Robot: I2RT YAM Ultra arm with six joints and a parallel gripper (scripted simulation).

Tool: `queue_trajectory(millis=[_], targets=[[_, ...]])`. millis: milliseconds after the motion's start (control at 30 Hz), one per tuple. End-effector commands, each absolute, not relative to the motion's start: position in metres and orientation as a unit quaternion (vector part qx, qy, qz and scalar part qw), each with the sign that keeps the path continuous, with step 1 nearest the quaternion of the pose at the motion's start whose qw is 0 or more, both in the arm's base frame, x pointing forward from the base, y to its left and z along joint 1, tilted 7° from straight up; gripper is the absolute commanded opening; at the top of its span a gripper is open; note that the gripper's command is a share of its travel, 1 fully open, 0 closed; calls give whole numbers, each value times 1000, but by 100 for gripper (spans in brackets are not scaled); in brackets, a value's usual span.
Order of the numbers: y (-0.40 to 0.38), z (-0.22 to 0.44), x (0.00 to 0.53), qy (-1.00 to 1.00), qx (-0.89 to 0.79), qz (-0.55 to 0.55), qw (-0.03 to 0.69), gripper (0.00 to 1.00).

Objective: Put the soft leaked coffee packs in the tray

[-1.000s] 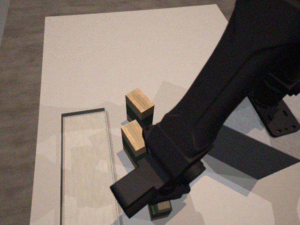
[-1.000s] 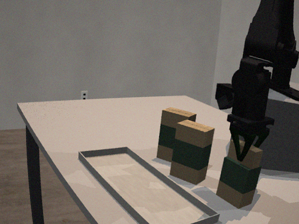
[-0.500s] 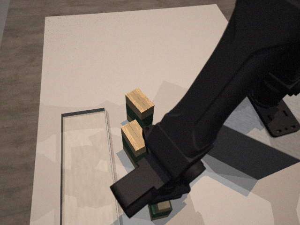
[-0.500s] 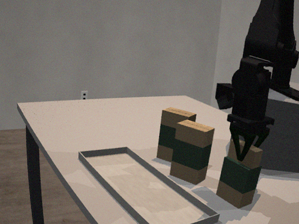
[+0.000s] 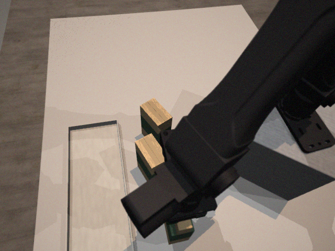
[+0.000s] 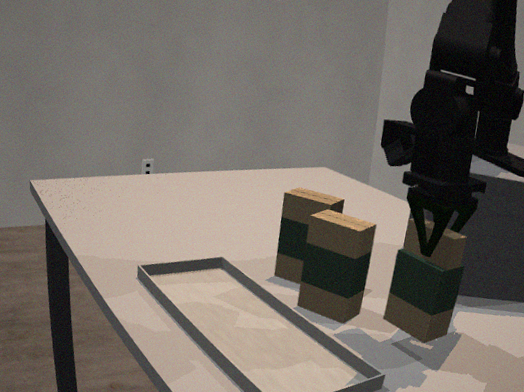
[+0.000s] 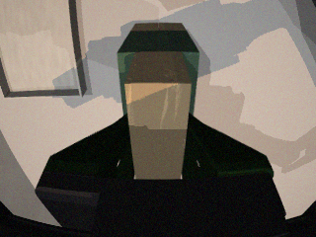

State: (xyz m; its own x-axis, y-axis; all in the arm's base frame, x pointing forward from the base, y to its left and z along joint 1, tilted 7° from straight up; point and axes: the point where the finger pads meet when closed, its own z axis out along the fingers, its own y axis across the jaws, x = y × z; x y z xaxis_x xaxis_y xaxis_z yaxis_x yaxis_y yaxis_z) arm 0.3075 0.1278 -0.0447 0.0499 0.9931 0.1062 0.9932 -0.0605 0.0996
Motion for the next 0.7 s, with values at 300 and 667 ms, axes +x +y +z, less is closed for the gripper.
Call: queue_trajectory(millis=[300,667], targets=[[126,-14,314,-685,-724,-80,-9,22],[126,-14,314,-685,-724,-79,-8,22]])
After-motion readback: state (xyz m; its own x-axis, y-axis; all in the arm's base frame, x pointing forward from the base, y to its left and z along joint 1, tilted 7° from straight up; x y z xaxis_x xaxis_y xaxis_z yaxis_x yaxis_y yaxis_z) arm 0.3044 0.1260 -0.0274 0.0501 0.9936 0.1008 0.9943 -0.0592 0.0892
